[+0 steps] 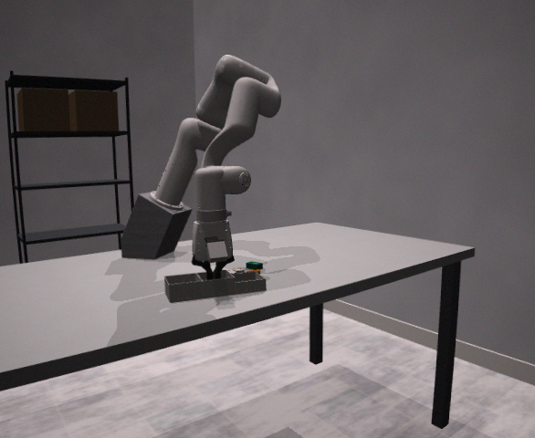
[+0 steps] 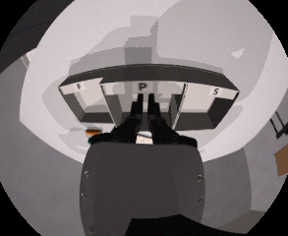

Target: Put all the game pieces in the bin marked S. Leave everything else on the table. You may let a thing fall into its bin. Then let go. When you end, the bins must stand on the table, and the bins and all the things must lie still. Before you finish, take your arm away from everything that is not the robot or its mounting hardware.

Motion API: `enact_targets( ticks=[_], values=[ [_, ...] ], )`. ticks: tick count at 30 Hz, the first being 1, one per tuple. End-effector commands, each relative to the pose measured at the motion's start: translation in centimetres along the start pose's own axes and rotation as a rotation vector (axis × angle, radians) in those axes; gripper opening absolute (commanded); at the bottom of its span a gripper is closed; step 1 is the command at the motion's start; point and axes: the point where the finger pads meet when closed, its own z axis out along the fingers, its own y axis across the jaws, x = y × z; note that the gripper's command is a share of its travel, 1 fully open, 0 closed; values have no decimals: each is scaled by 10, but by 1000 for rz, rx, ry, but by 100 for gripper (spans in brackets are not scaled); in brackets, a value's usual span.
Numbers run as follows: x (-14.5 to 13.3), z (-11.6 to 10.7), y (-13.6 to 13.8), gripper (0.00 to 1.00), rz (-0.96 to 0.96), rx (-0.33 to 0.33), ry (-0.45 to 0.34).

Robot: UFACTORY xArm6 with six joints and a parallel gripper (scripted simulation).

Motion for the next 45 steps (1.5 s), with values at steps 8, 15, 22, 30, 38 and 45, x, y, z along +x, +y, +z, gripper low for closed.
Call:
enact_targets(
  ticks=[8, 15, 22, 30, 38, 45],
  values=[
    [2, -12, 0, 7, -1, 0, 4],
    [2, -21, 0, 7, -1, 0, 4],
    [2, -31, 0, 7, -1, 0, 4],
    [2, -60, 0, 7, -1, 0, 4],
    [2, -60, -5, 7, -1, 0, 4],
    [4, -60, -40, 7, -1, 0, 4]
  ],
)
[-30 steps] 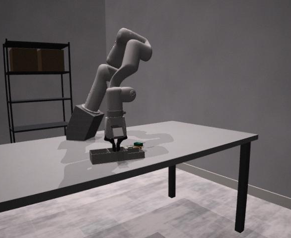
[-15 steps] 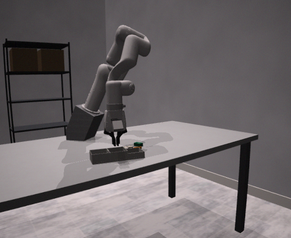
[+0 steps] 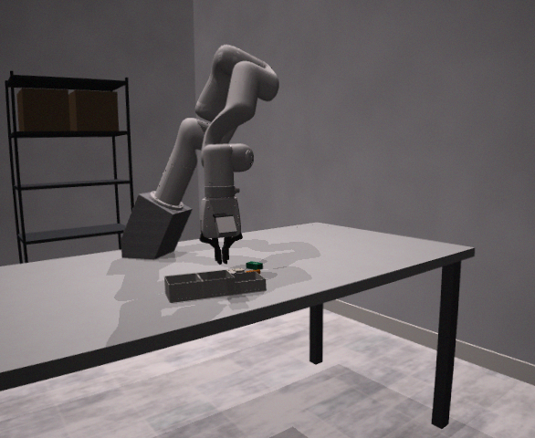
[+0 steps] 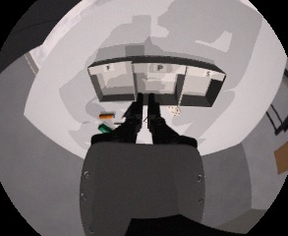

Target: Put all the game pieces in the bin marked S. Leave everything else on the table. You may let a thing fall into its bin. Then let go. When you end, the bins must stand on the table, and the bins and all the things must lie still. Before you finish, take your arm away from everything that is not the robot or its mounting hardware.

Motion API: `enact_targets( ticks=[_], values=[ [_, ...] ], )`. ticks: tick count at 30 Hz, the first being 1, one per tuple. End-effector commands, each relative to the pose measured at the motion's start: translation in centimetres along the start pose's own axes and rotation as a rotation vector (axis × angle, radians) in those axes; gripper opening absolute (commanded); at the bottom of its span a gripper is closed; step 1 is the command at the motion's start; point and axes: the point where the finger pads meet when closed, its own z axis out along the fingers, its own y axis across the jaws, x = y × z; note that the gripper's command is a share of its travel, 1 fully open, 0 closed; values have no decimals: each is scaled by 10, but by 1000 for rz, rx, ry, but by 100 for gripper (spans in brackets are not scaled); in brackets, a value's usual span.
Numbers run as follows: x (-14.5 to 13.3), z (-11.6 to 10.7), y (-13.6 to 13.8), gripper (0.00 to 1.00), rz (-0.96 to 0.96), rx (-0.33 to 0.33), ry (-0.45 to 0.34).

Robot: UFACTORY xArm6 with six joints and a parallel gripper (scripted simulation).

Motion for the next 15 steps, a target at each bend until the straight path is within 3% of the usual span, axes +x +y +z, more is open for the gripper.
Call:
enact_targets(
  ticks=[1, 7, 15],
  values=[
    [3, -1, -22, 7, 0, -2, 2],
    [4, -1, -52, 7, 0, -2, 2],
    [4, -1, -60, 7, 0, -2, 2]
  ],
)
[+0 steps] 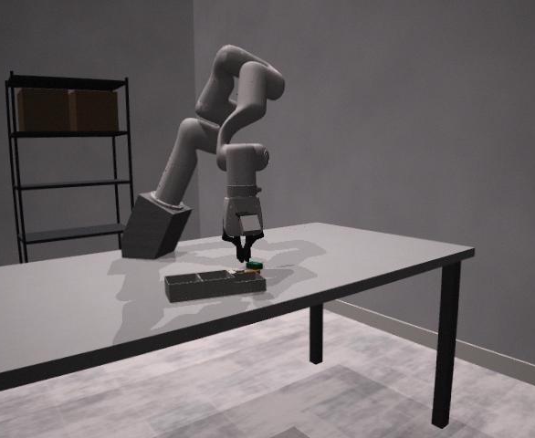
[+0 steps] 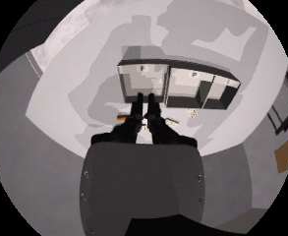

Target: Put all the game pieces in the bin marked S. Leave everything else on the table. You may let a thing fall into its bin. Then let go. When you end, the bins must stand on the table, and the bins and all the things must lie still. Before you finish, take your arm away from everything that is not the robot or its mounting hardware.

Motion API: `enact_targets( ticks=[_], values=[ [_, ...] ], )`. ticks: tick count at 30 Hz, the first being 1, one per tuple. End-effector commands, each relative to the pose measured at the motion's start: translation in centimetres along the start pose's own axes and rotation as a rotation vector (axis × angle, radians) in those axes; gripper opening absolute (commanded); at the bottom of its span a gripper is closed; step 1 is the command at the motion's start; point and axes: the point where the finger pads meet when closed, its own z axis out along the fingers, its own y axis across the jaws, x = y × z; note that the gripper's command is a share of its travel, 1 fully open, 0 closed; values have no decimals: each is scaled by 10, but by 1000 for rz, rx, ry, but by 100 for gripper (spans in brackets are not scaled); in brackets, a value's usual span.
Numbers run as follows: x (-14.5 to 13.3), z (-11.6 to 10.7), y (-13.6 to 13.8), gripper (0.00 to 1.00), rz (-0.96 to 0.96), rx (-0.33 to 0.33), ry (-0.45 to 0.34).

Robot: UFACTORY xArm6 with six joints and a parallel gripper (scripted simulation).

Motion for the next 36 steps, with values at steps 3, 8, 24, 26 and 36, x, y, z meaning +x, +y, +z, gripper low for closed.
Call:
enact_targets(
  ticks=[3, 8, 24, 26, 36],
  values=[
    [2, 4, -3, 7, 1, -2, 2],
    [2, 18, -3, 7, 1, -2, 2],
    [1, 55, -3, 7, 1, -2, 2],
    [1, 58, -3, 7, 1, -2, 2],
    [1, 58, -3, 7, 1, -2, 2]
  ],
)
